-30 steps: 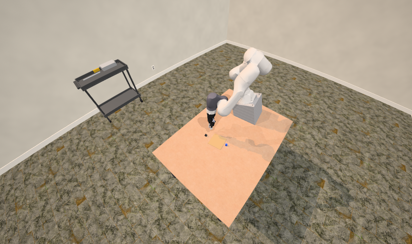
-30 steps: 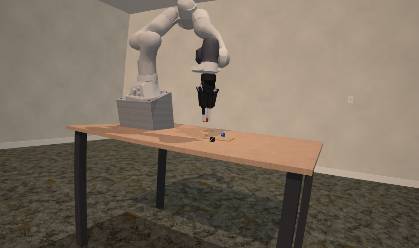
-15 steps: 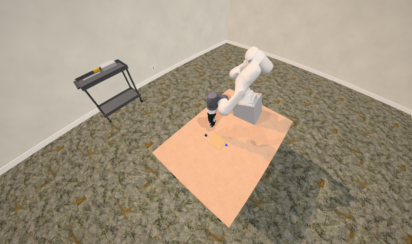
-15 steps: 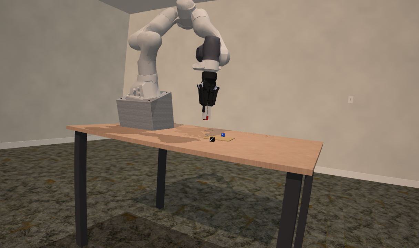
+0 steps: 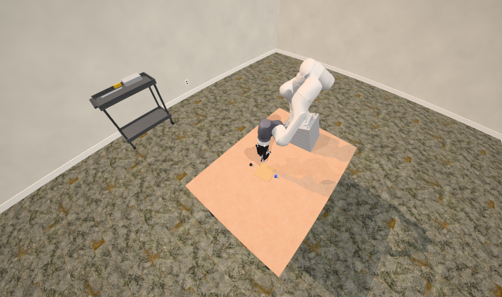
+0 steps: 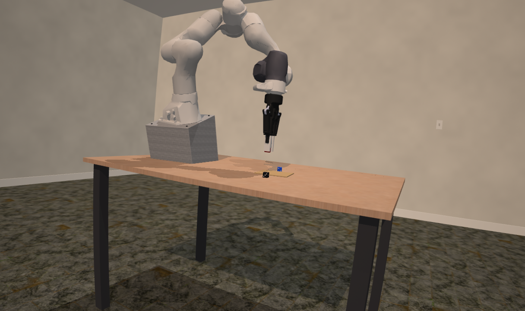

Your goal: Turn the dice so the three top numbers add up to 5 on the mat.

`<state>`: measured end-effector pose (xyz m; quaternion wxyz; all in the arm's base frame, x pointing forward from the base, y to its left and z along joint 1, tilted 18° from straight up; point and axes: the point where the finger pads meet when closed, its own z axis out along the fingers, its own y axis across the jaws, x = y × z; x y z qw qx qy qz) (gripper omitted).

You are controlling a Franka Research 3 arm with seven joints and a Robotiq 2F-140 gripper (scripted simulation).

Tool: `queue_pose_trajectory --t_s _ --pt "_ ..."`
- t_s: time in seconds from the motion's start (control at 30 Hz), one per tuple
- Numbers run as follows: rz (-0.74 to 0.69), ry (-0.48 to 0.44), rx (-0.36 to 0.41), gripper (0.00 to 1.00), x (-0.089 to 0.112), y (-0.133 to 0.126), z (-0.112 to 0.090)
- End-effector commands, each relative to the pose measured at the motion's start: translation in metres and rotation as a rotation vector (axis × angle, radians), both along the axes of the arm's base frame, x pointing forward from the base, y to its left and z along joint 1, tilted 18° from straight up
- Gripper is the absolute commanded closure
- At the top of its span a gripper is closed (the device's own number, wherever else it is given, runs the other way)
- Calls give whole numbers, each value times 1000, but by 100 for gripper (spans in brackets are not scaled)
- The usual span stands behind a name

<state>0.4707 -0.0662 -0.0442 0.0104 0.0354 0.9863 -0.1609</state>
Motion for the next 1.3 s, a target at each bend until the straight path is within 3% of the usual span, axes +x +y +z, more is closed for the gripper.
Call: queue_pose_trajectory --t_s 0.0,0.83,1.27 --pt "167 49 -4 91 5 9 -4" --pt "674 219 -14 91 20 85 -31" --pt "1009 326 -15 91 23 140 -49"
